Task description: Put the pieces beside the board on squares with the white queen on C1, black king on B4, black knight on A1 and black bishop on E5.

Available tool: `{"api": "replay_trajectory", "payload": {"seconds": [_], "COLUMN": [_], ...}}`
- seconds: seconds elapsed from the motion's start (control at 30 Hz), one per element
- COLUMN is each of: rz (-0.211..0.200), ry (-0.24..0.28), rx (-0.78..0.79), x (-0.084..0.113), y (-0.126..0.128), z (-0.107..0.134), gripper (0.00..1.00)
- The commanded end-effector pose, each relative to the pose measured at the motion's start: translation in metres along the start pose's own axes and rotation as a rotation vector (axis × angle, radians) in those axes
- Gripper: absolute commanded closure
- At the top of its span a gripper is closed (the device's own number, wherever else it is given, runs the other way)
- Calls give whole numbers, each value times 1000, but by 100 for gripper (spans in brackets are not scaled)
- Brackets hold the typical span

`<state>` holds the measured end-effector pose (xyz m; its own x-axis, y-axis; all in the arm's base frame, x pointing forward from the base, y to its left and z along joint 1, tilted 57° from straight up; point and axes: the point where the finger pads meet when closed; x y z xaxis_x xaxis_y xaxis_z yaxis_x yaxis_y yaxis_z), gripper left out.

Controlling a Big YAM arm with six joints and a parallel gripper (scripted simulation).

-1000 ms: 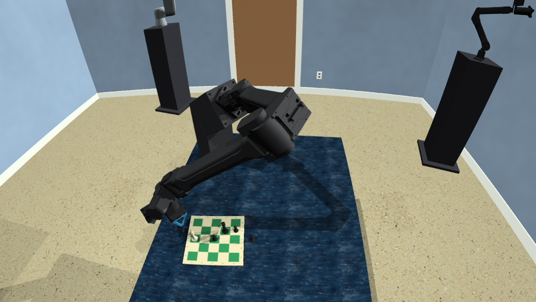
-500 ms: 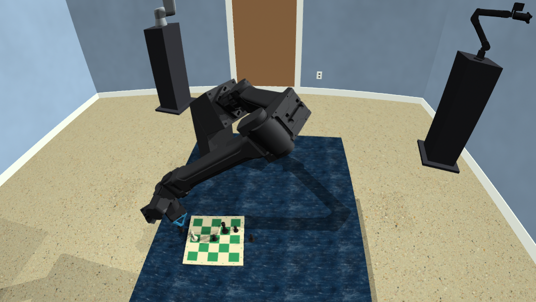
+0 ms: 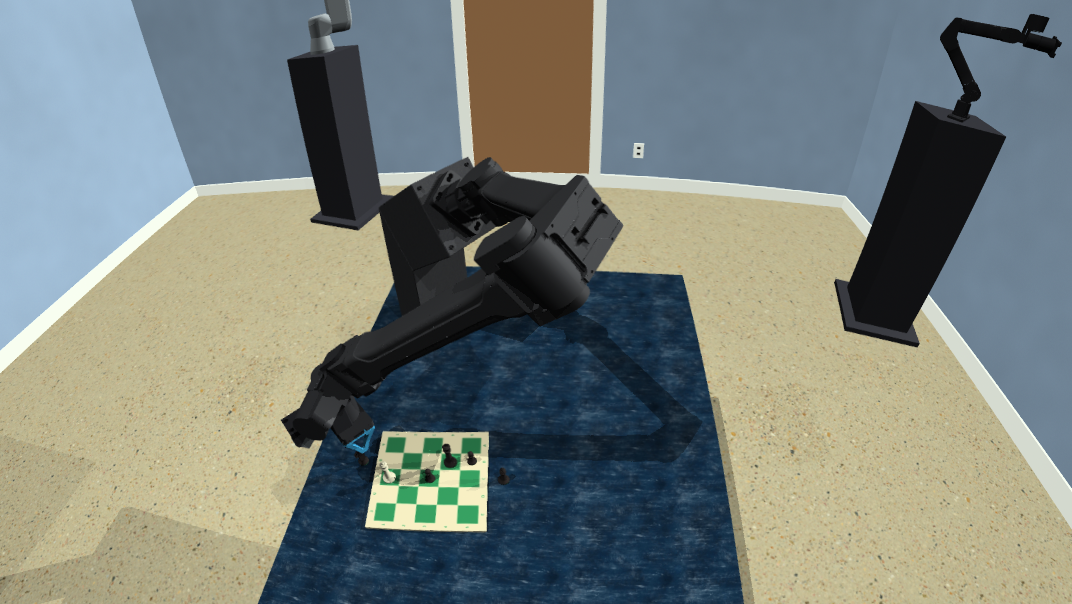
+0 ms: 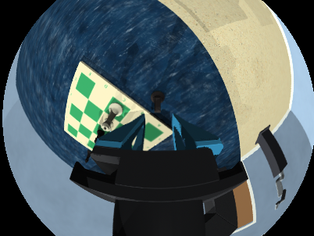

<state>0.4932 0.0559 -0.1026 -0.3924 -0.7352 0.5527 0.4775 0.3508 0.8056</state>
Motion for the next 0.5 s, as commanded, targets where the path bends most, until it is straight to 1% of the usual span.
{"api": "replay_trajectory", "payload": {"seconds": [0.0,0.03,0.1,0.13,0.2,0.47], "rz": [-10,-4,-4,-9,-2,-2], "ry": [-9,-5,-5,-25,-4,-4], "rx": [11,2,2,-16,0,-1], "x": [-3,-7,-7,1,-12,-29], "y": [10,5,5,-1,3,3], "z": [-4,-3,-3,-12,-3,-2], "gripper": [65,65,65,65,65,65]}}
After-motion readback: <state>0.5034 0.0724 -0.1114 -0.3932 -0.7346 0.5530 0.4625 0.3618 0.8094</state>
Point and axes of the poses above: the point where the finger pads meet when closed, its own x axis back along the fingers, its own y axis across the jaws, z = x × y, and after that the axes turned 7 degrees about -x, right-handed
